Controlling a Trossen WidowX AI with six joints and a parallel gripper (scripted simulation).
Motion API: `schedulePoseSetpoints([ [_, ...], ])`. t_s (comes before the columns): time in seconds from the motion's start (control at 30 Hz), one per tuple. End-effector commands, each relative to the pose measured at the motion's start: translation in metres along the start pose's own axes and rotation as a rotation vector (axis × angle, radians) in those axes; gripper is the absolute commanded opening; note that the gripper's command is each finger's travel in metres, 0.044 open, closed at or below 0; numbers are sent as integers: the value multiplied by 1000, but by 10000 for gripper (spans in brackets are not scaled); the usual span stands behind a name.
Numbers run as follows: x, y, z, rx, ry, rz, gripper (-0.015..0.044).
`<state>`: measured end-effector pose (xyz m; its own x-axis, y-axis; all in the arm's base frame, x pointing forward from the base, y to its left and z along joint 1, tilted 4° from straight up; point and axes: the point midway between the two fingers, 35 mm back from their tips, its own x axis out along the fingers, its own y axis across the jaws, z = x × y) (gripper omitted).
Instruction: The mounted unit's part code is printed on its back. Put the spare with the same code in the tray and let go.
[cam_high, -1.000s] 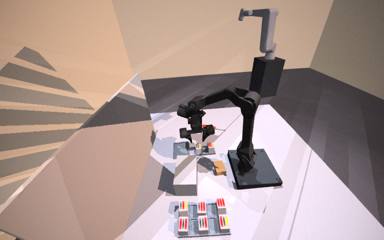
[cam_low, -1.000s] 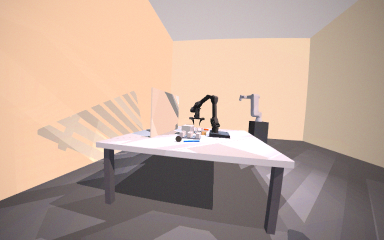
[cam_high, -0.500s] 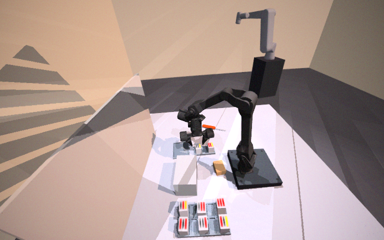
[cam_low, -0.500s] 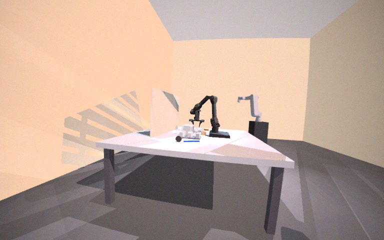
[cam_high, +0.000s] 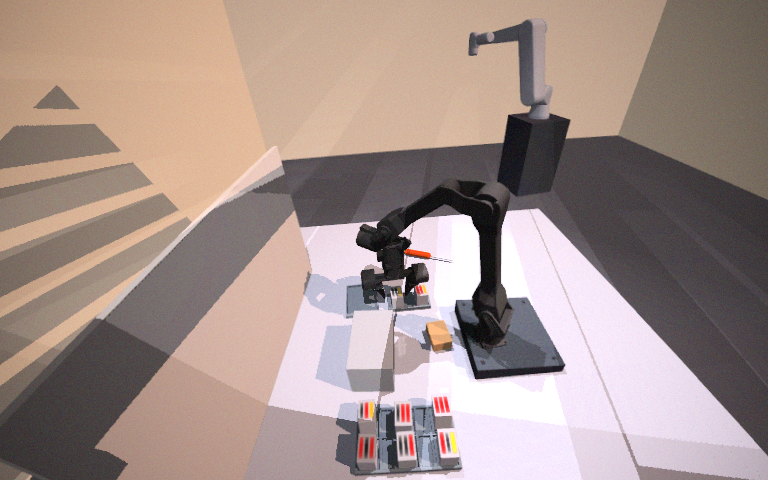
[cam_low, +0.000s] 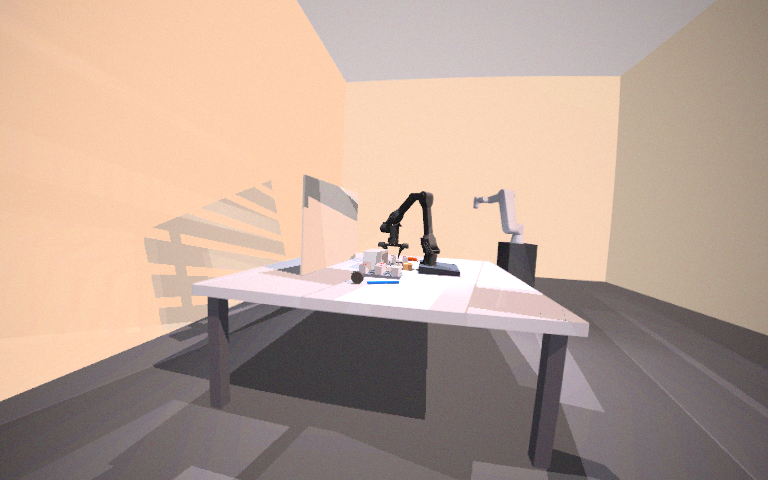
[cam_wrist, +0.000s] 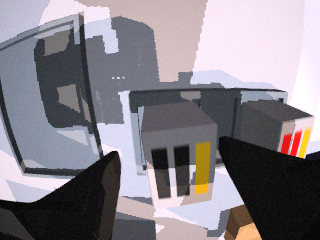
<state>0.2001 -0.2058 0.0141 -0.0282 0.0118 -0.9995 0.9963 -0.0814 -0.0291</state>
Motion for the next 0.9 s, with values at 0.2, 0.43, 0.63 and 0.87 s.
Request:
schedulePoseSetpoints([
  [0.2,15,-4,-3,2,9,-13,300],
  [0.43,15,-4,-3,2,9,-13,300],
  [0.63,15,-4,-3,2,9,-13,300],
  [0.87,14,-3,-3,0,8,-9,162],
])
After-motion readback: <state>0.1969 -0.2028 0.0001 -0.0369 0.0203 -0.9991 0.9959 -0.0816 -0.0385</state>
